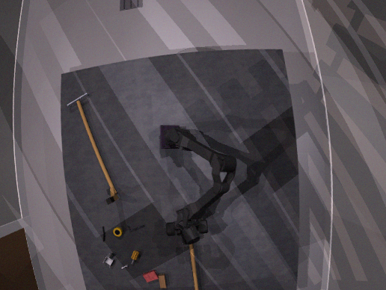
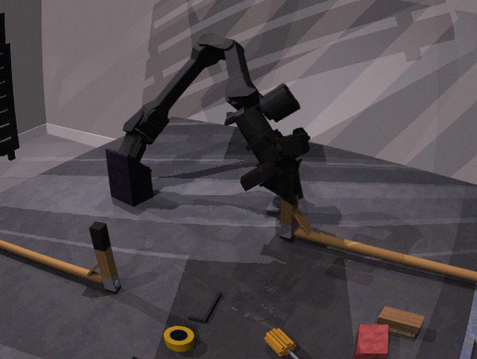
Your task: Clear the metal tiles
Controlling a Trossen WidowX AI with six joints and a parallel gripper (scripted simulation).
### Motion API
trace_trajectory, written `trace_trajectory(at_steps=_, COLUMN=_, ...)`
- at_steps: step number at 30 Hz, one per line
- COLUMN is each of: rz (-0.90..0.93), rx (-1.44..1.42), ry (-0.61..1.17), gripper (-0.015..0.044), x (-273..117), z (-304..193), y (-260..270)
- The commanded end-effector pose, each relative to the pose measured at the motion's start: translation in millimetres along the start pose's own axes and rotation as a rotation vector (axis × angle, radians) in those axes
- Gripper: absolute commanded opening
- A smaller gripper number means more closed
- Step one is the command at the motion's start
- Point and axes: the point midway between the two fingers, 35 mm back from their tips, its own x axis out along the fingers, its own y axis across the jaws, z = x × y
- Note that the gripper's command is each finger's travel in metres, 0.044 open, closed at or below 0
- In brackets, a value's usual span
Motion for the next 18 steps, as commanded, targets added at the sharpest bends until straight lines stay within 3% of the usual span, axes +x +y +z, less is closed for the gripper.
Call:
trace_trajectory(at_steps=1, rz=0.002, rx=-0.010, ry=-0.020, gripper=0.0000, x=-9, z=2, y=1)
trace_trajectory(at_steps=18, rz=0.002, rx=-0.009, ry=-0.022, gripper=0.0000, x=-25, z=-19, y=2)
